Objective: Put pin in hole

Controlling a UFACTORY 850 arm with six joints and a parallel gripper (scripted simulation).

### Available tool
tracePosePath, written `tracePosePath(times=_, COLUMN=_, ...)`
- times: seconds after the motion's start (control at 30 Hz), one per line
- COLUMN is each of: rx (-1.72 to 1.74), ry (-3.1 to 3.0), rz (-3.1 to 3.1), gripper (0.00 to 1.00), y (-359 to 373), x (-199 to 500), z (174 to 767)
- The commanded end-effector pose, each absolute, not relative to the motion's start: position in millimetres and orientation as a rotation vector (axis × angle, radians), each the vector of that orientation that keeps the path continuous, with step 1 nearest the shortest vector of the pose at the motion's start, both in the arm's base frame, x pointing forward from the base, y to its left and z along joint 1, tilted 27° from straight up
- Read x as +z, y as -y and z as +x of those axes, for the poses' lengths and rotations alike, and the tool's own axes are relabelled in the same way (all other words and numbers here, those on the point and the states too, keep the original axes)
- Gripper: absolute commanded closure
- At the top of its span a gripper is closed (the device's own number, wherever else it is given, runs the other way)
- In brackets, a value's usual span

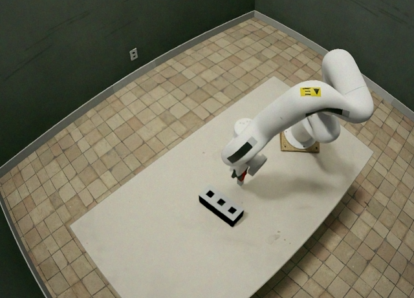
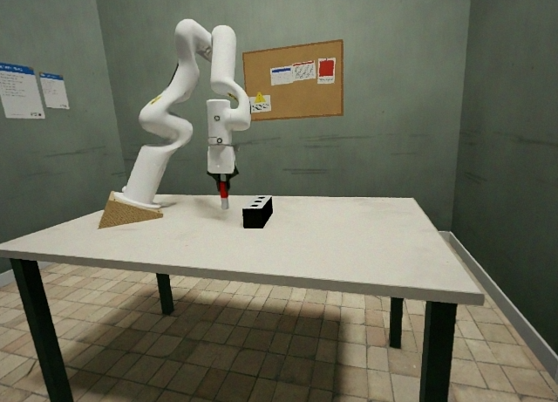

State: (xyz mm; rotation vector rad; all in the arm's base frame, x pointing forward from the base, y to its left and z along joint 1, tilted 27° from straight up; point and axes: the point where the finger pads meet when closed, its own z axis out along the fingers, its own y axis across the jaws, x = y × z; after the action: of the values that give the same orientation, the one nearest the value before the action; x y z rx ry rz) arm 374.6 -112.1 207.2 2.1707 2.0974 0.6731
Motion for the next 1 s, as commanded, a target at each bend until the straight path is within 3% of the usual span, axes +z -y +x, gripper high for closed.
tracePosePath(times=0.0, rx=0.673, ry=-2.097, rz=2.171, gripper=1.0, y=113, x=209, z=374)
tracePosePath(times=0.2, rx=0.673, ry=-2.097, rz=2.171, gripper=1.0, y=113, x=209, z=374)
tracePosePath(times=0.23, rx=0.673, ry=-2.097, rz=2.171, gripper=1.0, y=131, x=271, z=349)
tracePosePath(times=0.43, rx=0.673, ry=-2.097, rz=2.171, gripper=1.0, y=139, x=298, z=338)
tracePosePath(times=0.77, rx=0.673, ry=-2.097, rz=2.171, gripper=1.0, y=139, x=298, z=338)
tracePosePath(times=0.8, rx=0.675, ry=-2.089, rz=2.164, gripper=1.0, y=156, x=356, z=314)
tracePosePath(times=0.97, rx=0.675, ry=-2.089, rz=2.164, gripper=1.0, y=158, x=361, z=312)
